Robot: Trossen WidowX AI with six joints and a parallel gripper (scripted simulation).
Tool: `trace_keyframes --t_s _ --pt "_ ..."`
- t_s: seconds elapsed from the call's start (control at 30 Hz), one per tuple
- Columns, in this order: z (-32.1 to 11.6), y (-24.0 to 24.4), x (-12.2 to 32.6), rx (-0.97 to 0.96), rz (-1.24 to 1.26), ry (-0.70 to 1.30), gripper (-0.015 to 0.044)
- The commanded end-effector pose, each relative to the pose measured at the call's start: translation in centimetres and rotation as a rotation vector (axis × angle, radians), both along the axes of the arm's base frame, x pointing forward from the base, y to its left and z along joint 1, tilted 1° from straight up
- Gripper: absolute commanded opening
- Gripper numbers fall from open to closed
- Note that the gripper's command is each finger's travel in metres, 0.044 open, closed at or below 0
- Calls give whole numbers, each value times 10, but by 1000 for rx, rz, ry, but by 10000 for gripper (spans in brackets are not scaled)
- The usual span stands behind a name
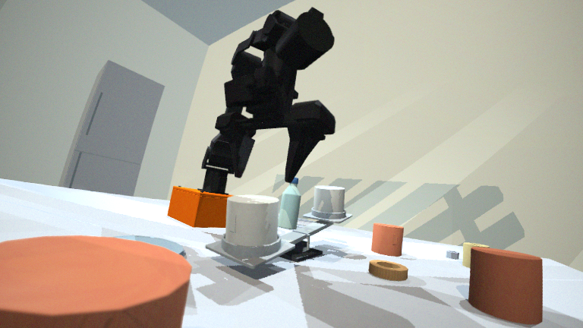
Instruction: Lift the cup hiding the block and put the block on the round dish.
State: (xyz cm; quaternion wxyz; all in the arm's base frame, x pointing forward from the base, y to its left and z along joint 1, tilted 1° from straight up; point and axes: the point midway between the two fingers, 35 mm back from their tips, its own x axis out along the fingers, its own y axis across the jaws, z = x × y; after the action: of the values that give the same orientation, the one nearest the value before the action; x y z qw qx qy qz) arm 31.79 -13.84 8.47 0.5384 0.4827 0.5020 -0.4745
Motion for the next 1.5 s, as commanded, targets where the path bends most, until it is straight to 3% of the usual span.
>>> trace_keyframes --t_s 0.0,1.4,1.47 --pt "-11 -1 -1 0 -10 12 440" --pt "-72 -2 0 0 -10 12 440" --pt "-72 -2 0 0 -10 12 387"
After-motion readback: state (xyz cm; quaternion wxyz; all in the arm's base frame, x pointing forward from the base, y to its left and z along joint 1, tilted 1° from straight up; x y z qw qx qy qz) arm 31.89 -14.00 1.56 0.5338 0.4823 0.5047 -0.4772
